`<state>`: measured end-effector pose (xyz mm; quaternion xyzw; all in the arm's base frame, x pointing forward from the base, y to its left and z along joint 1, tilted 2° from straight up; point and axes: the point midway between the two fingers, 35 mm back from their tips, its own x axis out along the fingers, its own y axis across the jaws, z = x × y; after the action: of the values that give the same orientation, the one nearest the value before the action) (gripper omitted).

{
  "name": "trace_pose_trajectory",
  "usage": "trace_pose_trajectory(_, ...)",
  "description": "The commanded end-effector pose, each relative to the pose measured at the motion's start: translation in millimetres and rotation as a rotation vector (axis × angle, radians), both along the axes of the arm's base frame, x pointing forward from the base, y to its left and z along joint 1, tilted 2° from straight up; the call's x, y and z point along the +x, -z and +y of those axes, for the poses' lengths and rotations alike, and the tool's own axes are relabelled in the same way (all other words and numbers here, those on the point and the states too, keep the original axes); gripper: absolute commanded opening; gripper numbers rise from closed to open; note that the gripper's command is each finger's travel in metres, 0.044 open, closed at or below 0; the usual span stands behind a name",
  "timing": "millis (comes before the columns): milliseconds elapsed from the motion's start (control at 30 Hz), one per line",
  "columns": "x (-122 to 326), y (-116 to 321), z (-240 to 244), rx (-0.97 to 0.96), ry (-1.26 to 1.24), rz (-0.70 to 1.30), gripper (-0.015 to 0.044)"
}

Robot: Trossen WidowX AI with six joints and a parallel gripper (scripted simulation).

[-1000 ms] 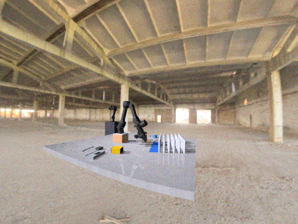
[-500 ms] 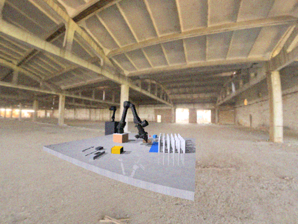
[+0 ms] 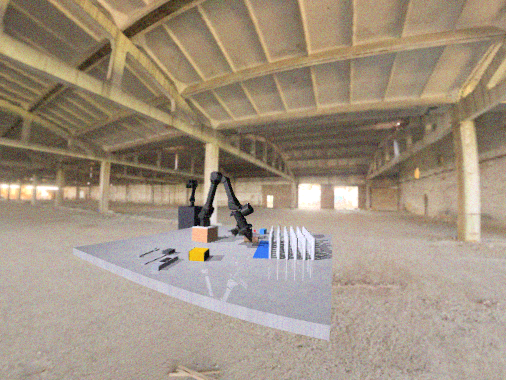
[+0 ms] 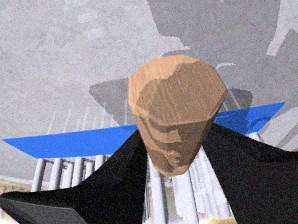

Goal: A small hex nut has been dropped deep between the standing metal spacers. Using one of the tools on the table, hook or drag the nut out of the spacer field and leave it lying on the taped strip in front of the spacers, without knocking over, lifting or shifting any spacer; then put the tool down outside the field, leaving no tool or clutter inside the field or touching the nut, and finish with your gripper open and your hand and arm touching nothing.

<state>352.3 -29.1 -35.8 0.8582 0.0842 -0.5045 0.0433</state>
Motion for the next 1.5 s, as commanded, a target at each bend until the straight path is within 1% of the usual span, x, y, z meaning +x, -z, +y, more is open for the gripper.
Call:
trace_pose_trajectory(0,5,1,0,-0.002,0.005,0.001,0.0)
trace_pose_trajectory(1467,31,0,5,-0.002,0.005,-0.002,0.0)
